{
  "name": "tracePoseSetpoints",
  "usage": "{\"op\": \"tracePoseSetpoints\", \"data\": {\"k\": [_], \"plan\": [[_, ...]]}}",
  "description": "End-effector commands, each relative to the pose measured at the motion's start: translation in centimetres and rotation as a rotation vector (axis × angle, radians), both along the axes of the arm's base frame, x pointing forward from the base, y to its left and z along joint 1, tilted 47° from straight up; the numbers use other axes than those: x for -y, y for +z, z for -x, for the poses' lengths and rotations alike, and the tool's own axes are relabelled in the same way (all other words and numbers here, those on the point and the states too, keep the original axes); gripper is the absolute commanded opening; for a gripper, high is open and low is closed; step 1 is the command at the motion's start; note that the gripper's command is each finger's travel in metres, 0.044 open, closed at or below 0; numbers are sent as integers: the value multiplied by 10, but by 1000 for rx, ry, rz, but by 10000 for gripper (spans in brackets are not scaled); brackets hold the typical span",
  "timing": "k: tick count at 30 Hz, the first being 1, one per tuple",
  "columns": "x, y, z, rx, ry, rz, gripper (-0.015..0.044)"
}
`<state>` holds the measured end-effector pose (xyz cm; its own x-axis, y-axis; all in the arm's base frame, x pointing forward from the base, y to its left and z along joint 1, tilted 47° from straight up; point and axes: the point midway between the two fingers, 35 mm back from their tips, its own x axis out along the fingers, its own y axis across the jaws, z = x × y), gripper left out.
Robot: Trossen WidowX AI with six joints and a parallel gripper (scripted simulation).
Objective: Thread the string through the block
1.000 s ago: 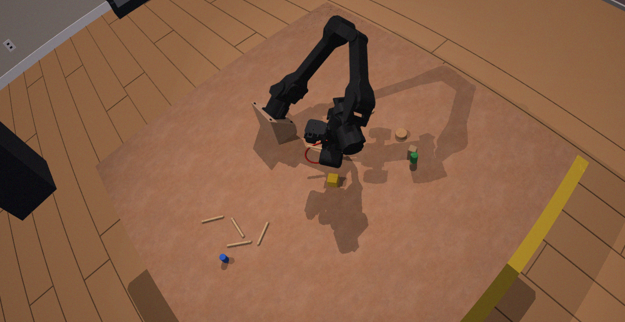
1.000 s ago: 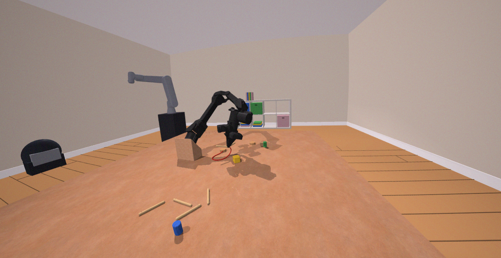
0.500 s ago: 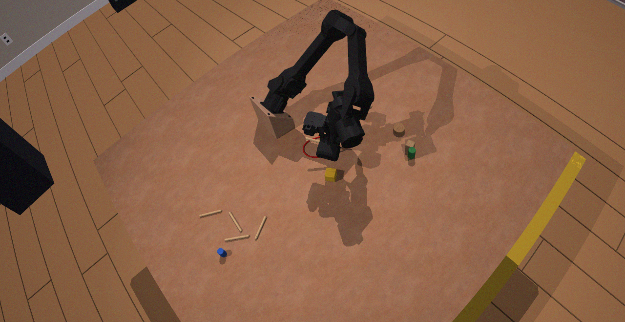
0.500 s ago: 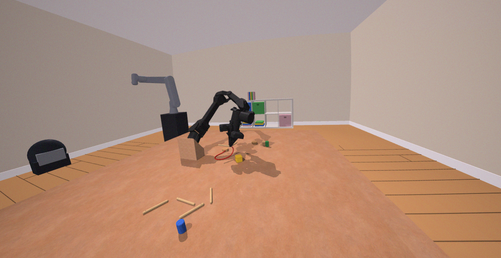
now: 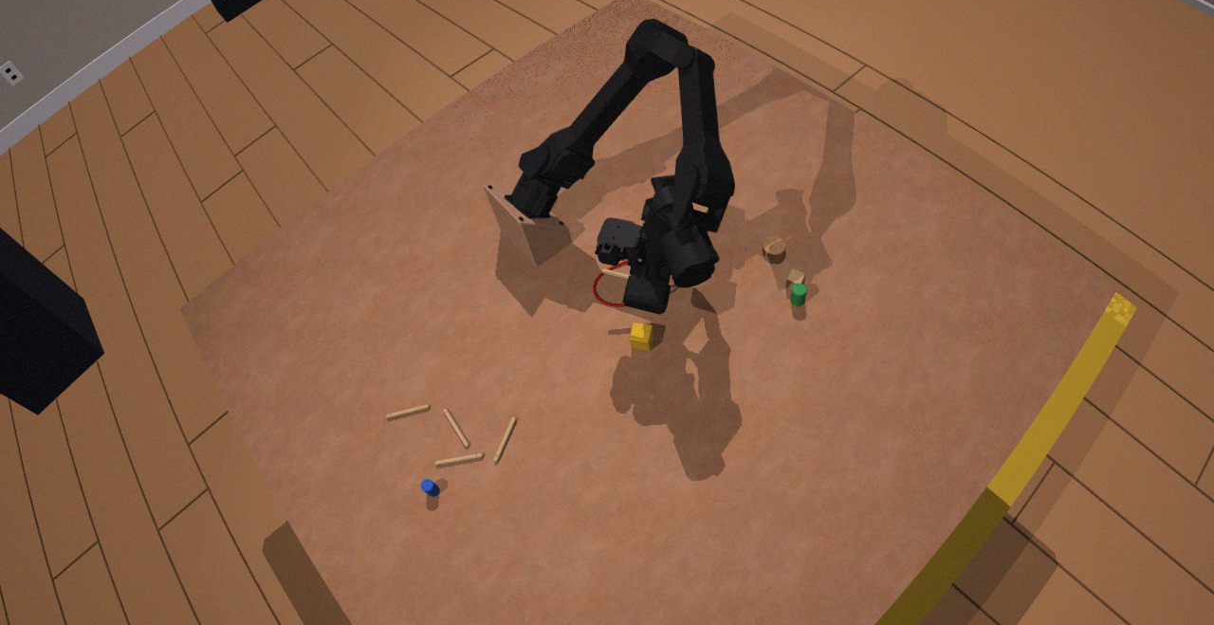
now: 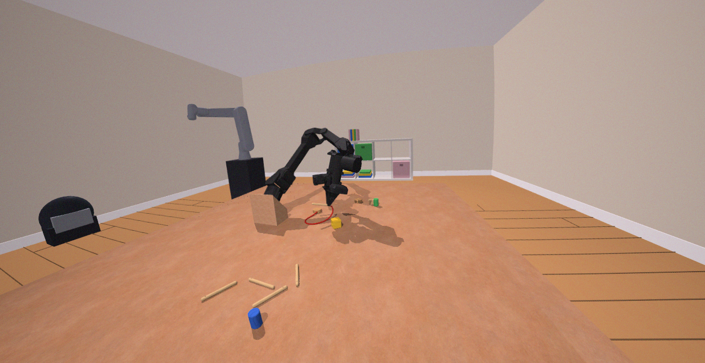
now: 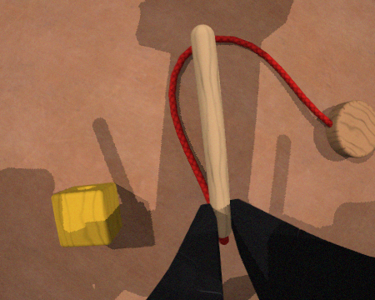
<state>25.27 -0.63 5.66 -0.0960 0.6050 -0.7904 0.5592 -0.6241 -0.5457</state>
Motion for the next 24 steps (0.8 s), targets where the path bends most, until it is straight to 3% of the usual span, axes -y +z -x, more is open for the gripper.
{"op": "tracePoseSetpoints", "data": {"k": [1,24], "plan": [[0,1,-6,3,-11,-4,0],[-2,10,-34,33,-43,-18,0]]}}
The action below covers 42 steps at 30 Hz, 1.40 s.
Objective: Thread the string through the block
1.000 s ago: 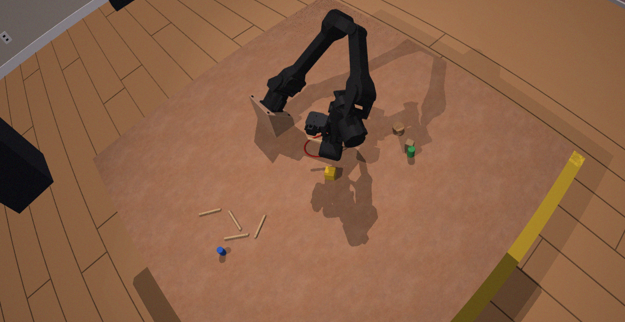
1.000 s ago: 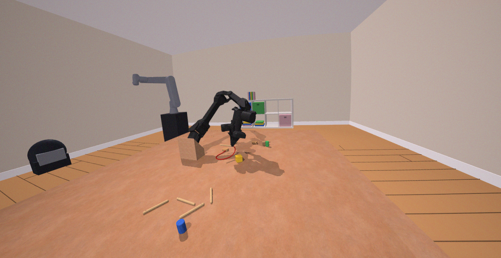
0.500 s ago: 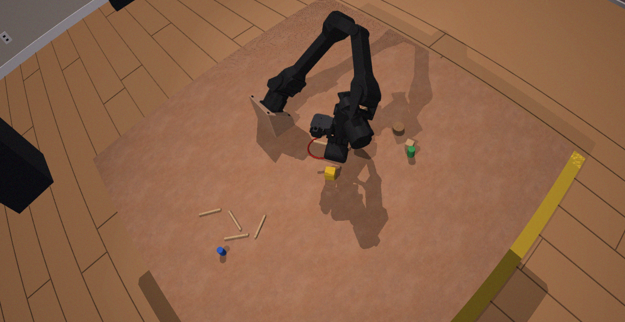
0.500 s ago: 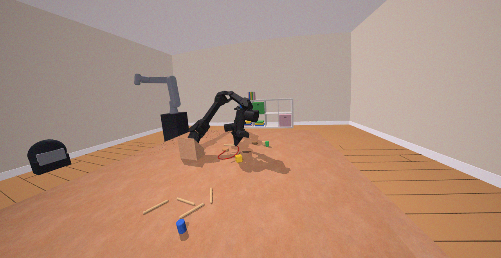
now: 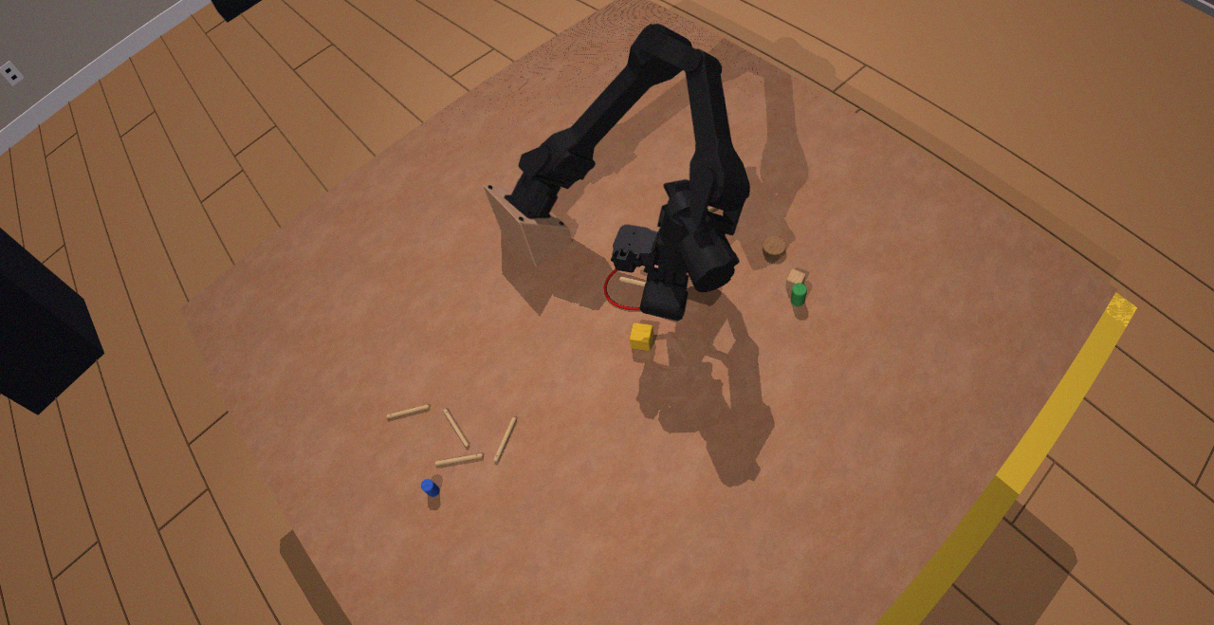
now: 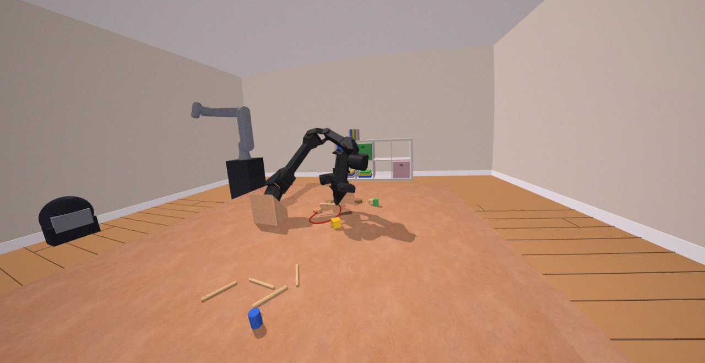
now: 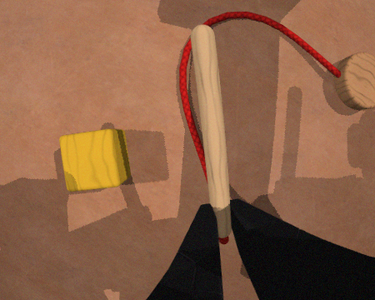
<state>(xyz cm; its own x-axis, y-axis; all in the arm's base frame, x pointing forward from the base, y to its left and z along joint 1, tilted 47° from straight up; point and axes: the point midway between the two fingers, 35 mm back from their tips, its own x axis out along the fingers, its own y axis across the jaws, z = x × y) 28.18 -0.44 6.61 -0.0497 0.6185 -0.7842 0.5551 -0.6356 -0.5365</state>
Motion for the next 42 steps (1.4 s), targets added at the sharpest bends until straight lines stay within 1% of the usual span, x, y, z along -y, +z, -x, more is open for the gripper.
{"op": "tracePoseSetpoints", "data": {"k": [1,42], "plan": [[0,1,-6,2,-10,-5,0],[-8,20,-54,54,-61,-43,0]]}}
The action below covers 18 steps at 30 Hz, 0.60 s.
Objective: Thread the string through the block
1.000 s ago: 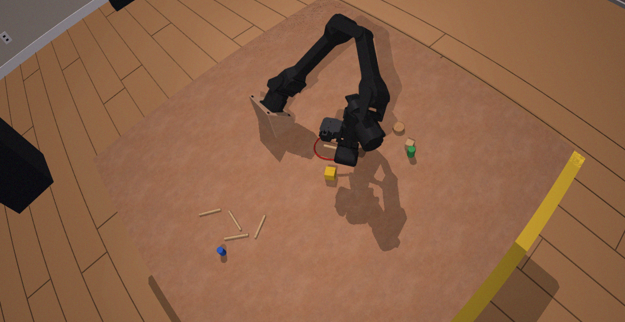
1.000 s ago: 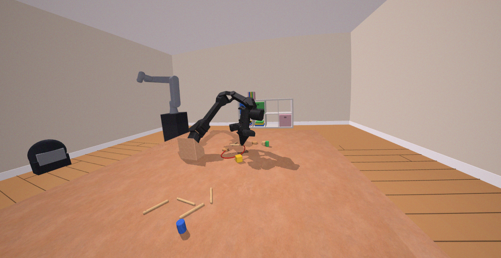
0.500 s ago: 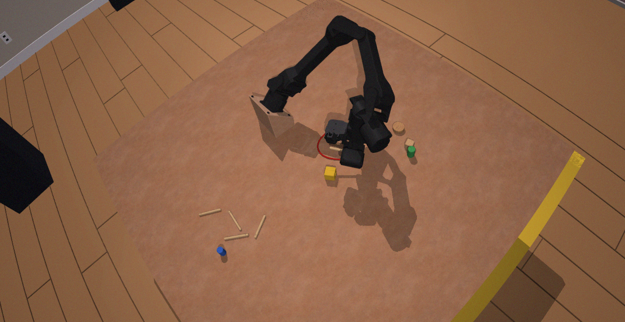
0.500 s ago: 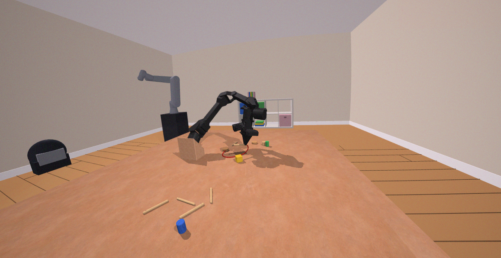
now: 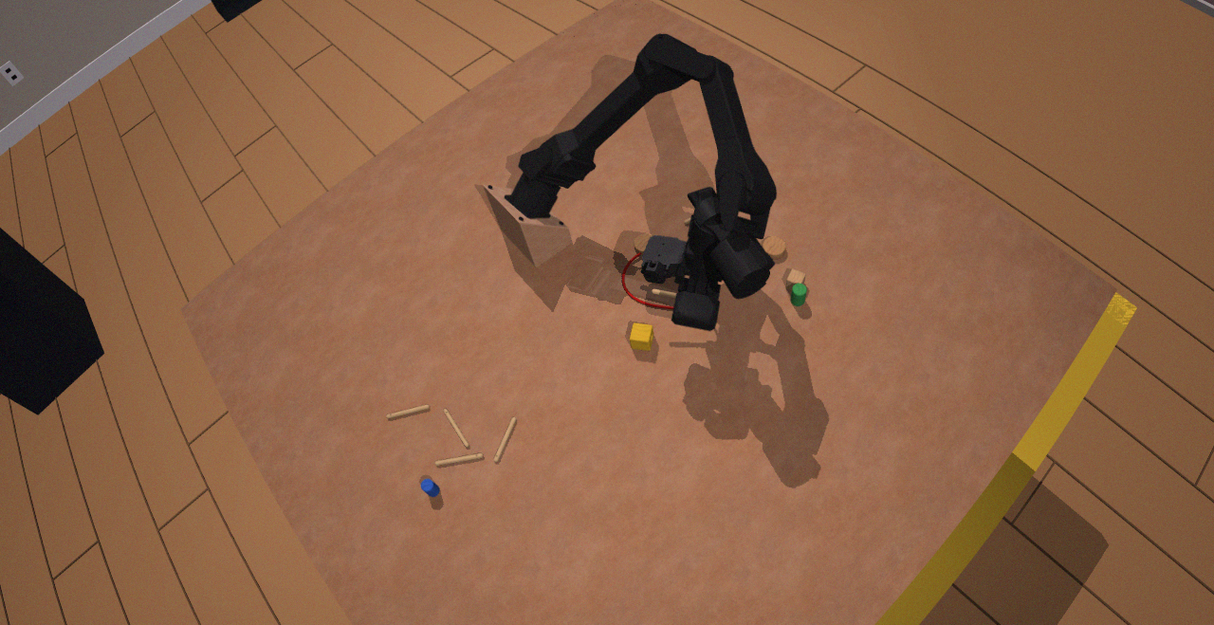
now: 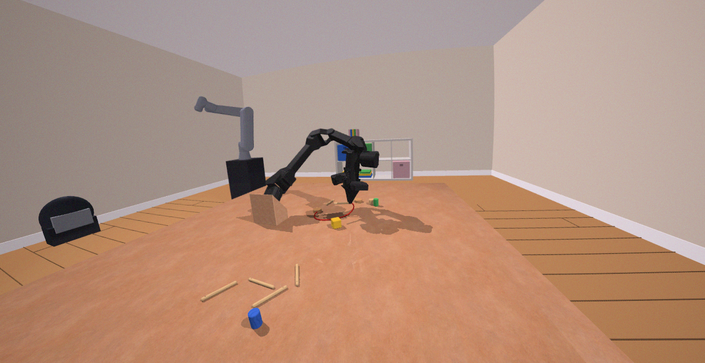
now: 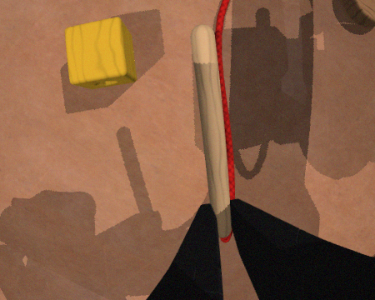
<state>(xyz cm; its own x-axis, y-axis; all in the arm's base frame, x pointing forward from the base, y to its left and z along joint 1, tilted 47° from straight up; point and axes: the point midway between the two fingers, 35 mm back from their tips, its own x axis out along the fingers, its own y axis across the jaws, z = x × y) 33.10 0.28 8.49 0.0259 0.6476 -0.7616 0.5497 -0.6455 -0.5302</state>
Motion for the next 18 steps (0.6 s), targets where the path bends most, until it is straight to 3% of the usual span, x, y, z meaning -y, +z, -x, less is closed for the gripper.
{"op": "tracePoseSetpoints", "data": {"k": [1,18], "plan": [[-1,1,-6,1,-9,-7,0],[-5,10,-25,21,-28,-28,0]]}}
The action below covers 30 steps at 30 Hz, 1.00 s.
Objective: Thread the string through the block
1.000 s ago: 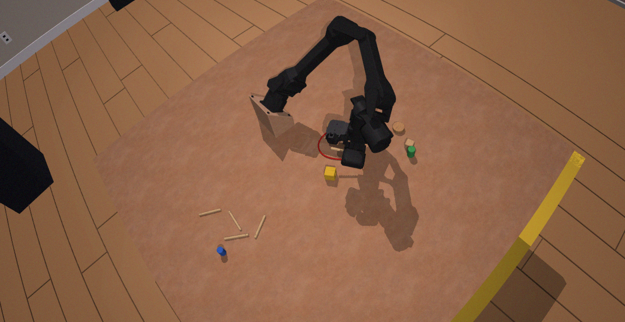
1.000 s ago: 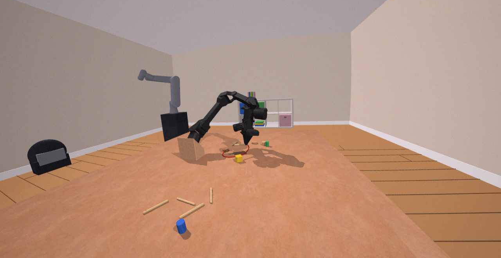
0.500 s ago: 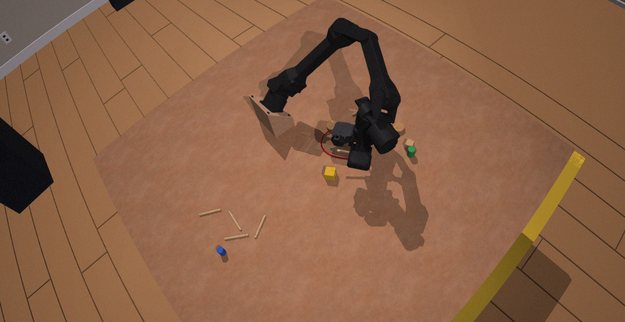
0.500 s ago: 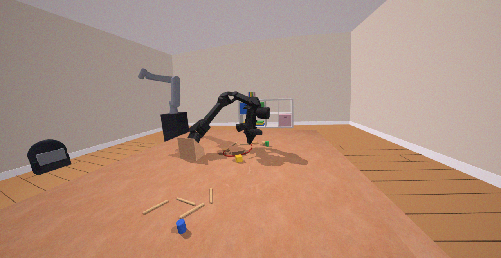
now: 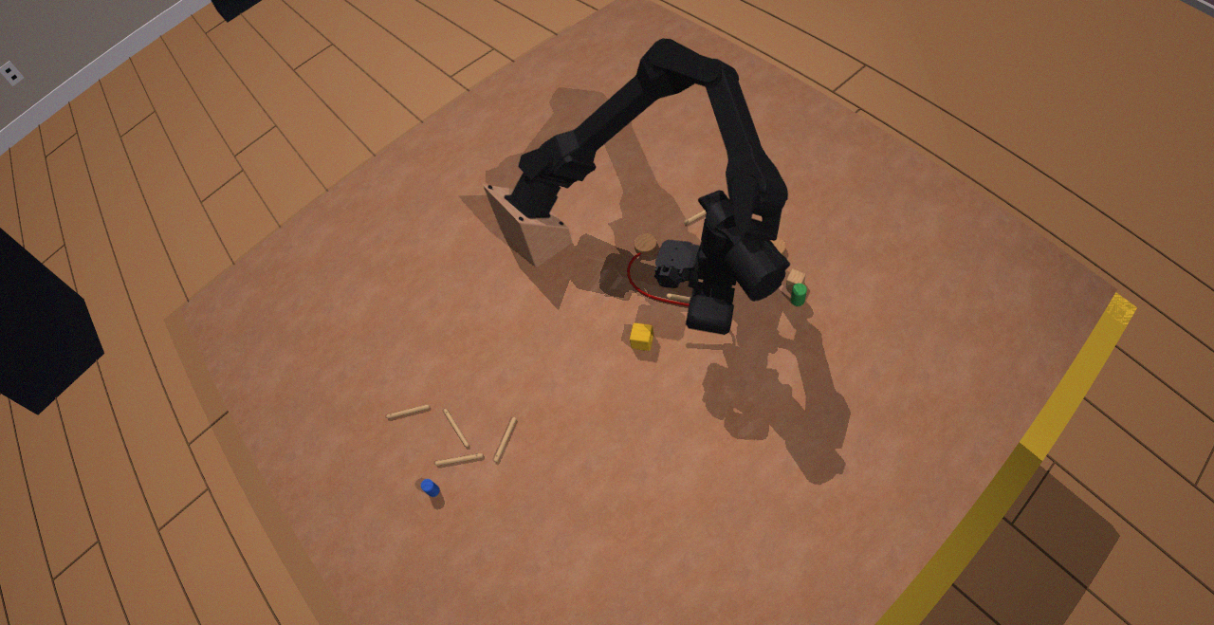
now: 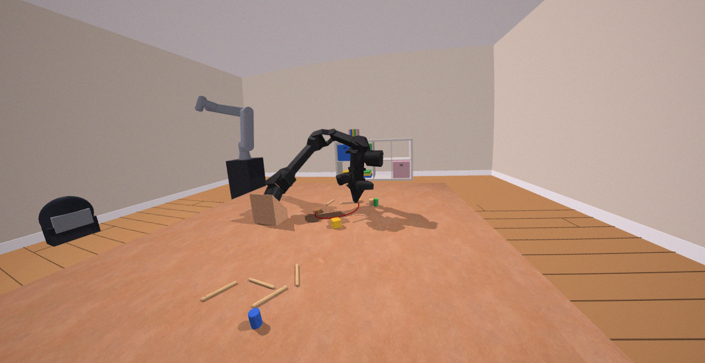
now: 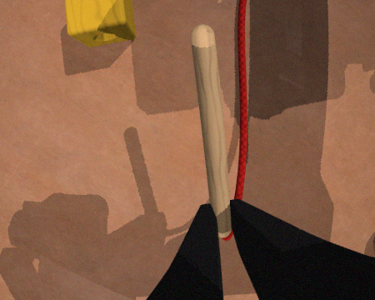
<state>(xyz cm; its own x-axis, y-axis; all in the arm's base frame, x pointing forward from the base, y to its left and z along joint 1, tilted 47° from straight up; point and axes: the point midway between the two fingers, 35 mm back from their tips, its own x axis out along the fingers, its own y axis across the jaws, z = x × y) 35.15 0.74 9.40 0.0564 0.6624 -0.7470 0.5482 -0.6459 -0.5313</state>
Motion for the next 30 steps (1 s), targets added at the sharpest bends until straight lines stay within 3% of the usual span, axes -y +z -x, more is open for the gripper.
{"op": "tracePoseSetpoints", "data": {"k": [1,30], "plan": [[-1,1,-6,0,-8,-8,0],[-11,17,-37,33,-37,-49,0]]}}
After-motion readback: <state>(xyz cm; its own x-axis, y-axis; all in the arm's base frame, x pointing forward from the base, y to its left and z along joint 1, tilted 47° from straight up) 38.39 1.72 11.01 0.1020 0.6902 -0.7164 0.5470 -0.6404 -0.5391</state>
